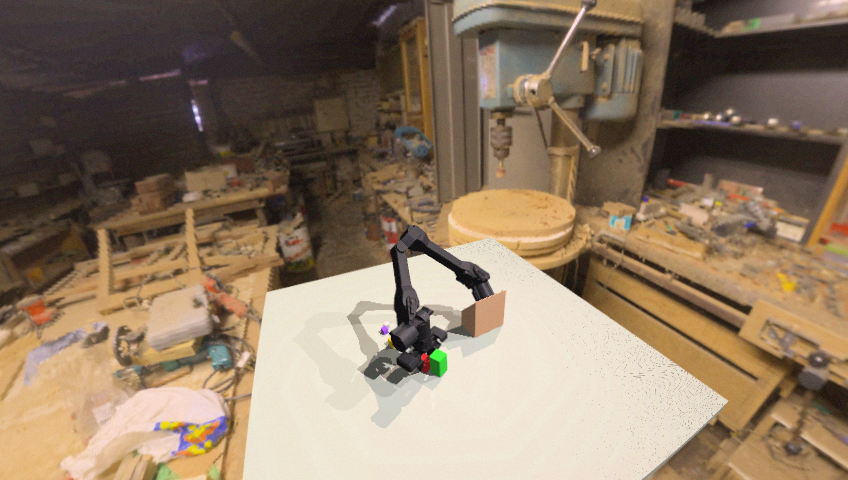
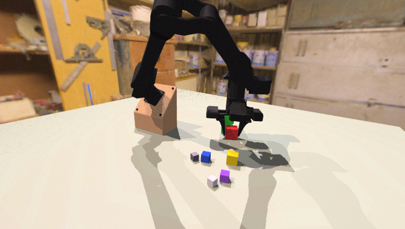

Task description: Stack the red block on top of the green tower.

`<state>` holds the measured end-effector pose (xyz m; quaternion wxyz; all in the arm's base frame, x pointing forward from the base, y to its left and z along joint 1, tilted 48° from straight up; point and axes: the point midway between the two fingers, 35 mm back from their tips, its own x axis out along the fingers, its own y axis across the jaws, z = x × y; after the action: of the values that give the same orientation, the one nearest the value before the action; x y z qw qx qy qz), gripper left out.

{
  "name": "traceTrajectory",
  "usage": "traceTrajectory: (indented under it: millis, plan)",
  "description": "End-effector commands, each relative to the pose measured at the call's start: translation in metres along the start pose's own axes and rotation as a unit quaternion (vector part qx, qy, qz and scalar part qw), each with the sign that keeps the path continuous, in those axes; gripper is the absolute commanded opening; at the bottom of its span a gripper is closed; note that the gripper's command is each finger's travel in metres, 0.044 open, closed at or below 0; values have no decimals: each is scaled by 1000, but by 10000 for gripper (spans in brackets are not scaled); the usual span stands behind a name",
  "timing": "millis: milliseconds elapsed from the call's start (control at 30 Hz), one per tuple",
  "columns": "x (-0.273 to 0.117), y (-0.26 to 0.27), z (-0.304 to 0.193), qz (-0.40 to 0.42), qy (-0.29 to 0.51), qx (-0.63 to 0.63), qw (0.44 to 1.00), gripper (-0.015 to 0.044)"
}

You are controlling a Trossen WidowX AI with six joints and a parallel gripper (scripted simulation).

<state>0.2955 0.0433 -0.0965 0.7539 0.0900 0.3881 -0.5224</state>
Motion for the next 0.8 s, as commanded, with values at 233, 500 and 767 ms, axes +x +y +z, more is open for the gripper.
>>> traceTrajectory:
  millis: [233,500,767]
  plan:
    - [0,0,0,0,0,0,1000,130]
    - [-30,1,0,1,-1,-3,1000,0]
    - [-65,1,-1,1,0,-3,1000,0]
